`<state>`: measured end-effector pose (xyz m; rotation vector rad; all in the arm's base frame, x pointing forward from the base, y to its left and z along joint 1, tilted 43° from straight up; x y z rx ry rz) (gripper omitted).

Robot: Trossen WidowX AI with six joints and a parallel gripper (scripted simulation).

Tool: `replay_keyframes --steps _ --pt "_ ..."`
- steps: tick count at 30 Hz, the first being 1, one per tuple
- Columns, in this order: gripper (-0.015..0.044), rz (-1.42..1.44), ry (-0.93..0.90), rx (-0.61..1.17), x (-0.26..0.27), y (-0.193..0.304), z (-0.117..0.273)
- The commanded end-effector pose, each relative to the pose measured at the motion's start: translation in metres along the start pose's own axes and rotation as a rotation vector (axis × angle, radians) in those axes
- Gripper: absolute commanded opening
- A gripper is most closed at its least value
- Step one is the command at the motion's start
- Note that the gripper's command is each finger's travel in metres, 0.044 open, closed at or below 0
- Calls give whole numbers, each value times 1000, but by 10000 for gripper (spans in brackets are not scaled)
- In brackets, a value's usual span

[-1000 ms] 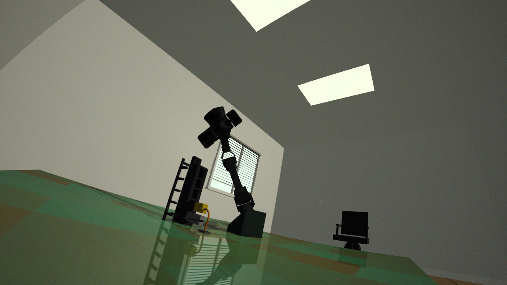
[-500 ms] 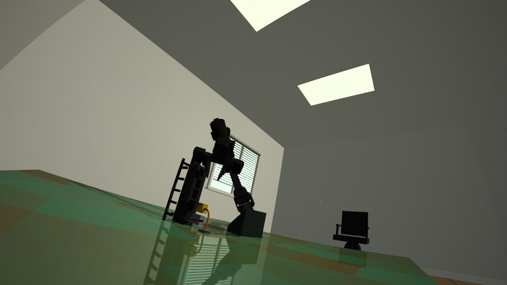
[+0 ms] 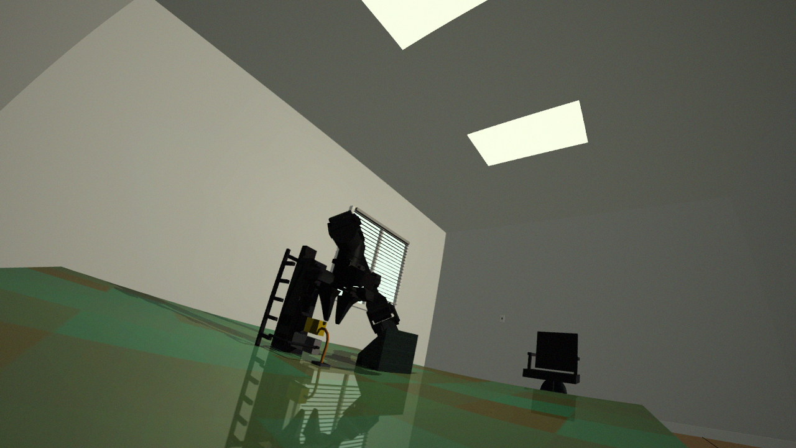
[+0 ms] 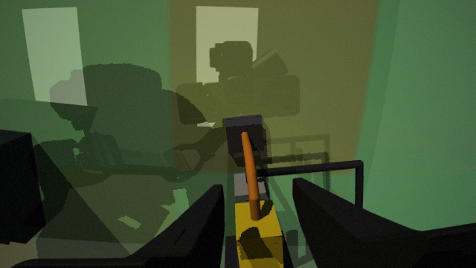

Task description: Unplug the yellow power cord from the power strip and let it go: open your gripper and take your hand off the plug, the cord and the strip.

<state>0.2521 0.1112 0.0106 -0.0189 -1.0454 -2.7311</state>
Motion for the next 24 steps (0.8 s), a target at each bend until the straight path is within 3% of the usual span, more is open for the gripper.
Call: replay_keyframes --steps 1,24 --pt "160 24 -6 15 1 1 -2" --pt "160 24 -6 16 -2 32 -2"
Point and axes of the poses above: the point midway between the two fingers, 35 mm back from their tips, its own z axis back along the fingers, its own x axis across the jaws, y = z × x, the point moved 2 cm from there along z, back along the fingers, and after that the axes turned 2 degrees about -z, right-handed, at the moved point
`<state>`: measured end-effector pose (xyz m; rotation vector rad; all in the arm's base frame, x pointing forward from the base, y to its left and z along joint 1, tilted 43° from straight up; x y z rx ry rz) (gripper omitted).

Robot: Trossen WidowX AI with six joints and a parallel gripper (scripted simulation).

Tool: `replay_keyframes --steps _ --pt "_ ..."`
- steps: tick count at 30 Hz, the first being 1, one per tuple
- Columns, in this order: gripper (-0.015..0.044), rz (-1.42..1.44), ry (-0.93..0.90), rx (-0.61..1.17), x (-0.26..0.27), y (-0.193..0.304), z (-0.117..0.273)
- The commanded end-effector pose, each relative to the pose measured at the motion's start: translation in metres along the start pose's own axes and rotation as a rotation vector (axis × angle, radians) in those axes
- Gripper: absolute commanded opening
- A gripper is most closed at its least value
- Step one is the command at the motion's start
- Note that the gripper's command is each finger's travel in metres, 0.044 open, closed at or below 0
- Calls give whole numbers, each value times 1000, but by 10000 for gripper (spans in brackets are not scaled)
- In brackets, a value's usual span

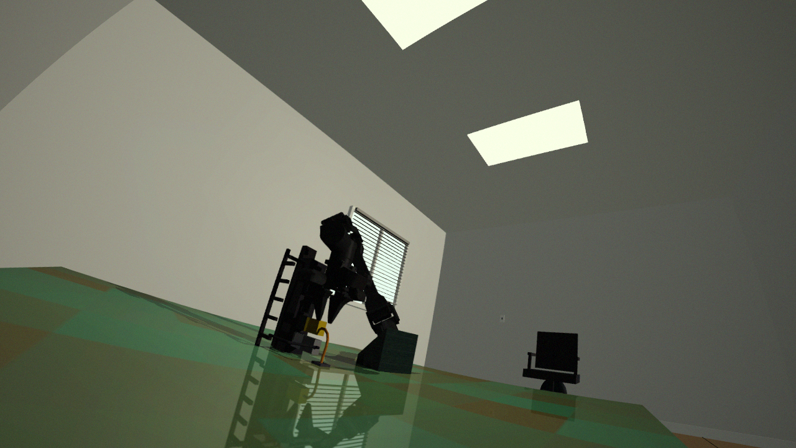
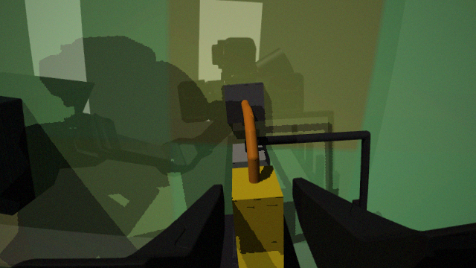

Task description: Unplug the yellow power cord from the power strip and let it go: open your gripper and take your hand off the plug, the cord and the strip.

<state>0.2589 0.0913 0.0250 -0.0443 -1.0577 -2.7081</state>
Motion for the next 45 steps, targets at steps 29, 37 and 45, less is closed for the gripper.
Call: replay_keyframes --steps 29,37,45 --pt "35 -4 3 0 0 16 -8" --pt "0 -4 3 -1 0 14 -8" --pt "0 -2 4 -2 -1 2 -8"
Point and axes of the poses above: the point midway between the two fingers, 35 mm back from their tips, its own z axis back along the fingers, its own x axis across the jaws, y = z × x, the point moved 2 cm from there along z, back along the fingers, and after that the axes turned 2 degrees about -z, right-handed, at the moved point
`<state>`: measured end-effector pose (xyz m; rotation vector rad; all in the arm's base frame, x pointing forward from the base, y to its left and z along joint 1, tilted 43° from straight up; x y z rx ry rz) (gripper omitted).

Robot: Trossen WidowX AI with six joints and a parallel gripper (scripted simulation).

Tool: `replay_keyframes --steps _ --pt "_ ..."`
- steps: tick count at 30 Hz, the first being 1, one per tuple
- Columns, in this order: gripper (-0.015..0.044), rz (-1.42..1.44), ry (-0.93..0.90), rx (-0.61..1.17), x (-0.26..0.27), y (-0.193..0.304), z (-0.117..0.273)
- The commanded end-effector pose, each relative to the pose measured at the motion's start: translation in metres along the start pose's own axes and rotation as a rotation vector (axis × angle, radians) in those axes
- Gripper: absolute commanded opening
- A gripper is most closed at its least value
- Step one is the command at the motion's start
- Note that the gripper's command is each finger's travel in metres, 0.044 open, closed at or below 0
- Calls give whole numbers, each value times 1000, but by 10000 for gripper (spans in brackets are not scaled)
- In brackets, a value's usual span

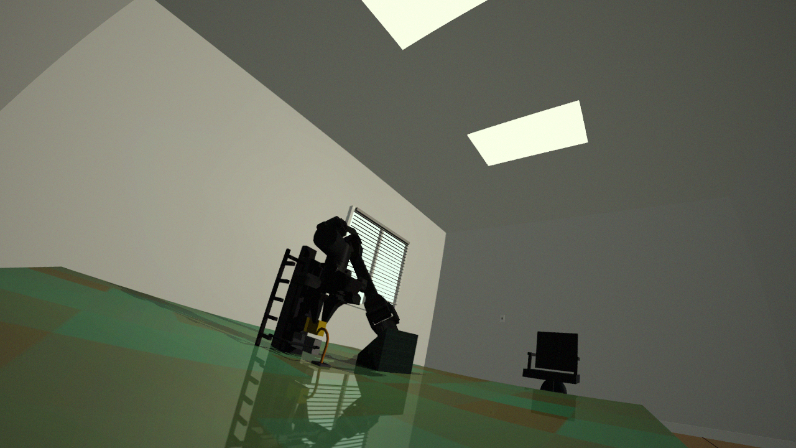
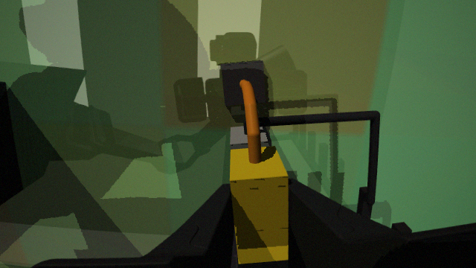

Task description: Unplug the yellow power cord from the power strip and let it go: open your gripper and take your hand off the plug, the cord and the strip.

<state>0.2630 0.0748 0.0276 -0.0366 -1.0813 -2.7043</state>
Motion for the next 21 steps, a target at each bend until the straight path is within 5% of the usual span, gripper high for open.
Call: replay_keyframes --steps 1,21 --pt "0 4 3 -19 -1 -14 2" --pt "0 6 5 -20 2 -47 6"
Point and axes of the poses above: the point midway between the two fingers, 35 mm back from their tips, its own z axis back along the fingers, its own x axis across the jaws, y = z × x, the point moved 2 cm from there along z, back along the fingers, and after that the axes turned 2 degrees about -z, right-handed, at the moved point
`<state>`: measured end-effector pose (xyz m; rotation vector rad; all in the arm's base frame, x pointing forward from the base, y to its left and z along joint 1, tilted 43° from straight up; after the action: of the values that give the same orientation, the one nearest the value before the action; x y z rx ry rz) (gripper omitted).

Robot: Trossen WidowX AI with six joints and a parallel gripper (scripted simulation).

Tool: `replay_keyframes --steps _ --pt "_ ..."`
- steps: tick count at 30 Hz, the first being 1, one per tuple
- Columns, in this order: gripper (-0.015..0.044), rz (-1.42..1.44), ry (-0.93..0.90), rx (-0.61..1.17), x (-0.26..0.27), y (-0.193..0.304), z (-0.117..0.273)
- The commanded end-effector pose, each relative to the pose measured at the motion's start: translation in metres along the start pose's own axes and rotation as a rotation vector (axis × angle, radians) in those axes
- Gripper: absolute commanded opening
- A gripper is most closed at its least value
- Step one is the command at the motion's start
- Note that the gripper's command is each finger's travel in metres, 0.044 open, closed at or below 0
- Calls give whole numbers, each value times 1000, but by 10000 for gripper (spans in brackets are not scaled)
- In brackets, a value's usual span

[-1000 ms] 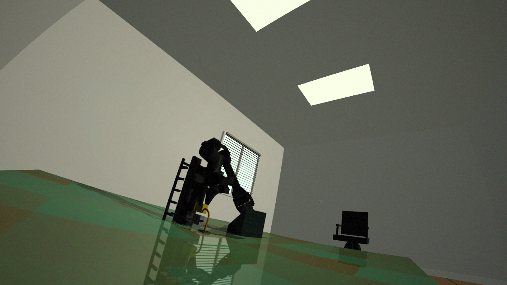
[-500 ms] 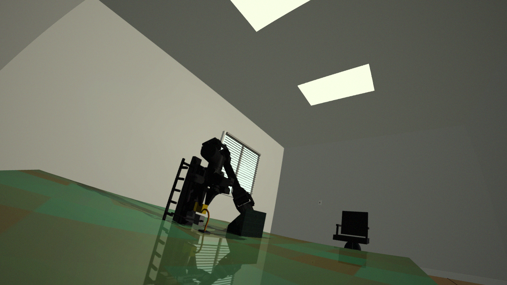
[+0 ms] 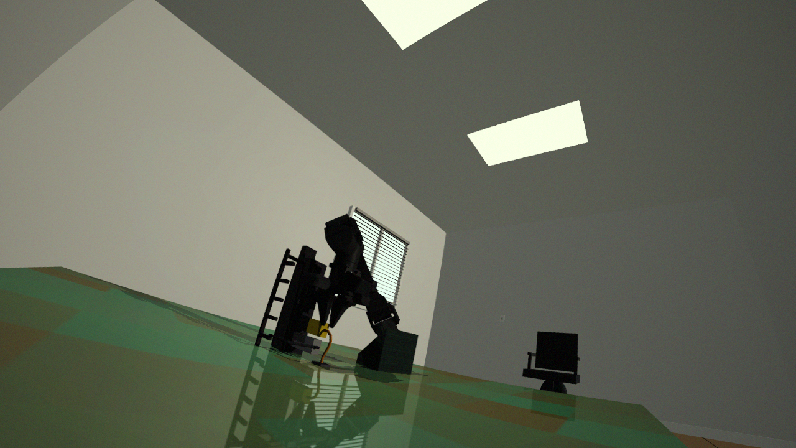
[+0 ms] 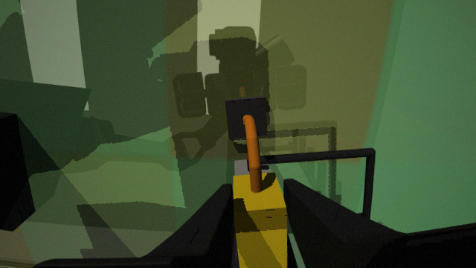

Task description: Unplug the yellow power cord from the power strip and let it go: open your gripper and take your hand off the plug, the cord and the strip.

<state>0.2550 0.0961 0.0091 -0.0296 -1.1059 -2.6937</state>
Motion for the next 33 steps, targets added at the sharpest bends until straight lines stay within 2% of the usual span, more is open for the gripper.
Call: replay_keyframes --steps 1,11,24,27,28,33 --pt "0 7 2 -38 0 -19 5" --pt "0 8 2 -37 4 -35 7" --pt "341 8 2 -33 3 -23 3" --pt "420 8 3 -35 2 -38 7" --pt "440 8 3 -36 2 -46 10" --pt "440 8 3 -37 5 -83 18"
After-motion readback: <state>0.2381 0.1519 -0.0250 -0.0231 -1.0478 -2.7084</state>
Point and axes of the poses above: the point midway between the two fingers, 35 mm back from their tips, its own z axis back along the fingers, its own x axis across the jaws, y = z × x, the point moved 2 cm from there along z, back along the fingers, and after that the axes turned 2 degrees about -z, right-handed, at the moved point
